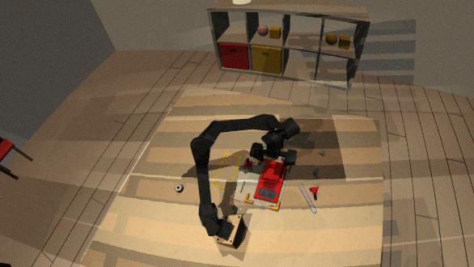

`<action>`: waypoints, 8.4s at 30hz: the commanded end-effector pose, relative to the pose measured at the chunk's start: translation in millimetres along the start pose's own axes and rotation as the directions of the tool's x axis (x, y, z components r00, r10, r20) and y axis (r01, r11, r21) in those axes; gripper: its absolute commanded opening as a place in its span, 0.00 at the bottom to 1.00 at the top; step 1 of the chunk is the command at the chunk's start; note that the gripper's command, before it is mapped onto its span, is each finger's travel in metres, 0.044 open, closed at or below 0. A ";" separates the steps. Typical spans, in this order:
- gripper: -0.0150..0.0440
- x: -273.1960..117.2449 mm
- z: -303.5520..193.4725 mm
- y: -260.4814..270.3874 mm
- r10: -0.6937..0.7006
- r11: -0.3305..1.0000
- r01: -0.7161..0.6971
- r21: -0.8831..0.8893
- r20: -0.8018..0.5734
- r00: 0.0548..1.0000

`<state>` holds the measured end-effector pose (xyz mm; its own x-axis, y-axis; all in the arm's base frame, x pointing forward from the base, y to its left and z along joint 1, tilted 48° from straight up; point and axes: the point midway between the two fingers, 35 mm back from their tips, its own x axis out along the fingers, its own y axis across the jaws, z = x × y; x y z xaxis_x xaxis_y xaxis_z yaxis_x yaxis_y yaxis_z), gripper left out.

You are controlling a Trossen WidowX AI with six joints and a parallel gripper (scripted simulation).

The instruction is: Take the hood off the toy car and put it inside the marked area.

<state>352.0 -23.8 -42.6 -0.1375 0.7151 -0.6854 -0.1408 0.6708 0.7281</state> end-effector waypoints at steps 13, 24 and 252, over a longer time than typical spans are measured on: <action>1.00 14.3 0.7 -0.8 0.007 1.000 -0.007 0.006 -0.001 1.000; 1.00 22.8 0.9 -1.2 0.007 1.000 -0.007 0.006 0.000 1.000; 0.25 5.3 -32.6 220.9 0.011 1.000 -0.011 0.006 -0.005 1.000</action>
<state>288.2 119.8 114.0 -0.1498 0.7171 -0.6807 -0.1331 0.6676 0.7325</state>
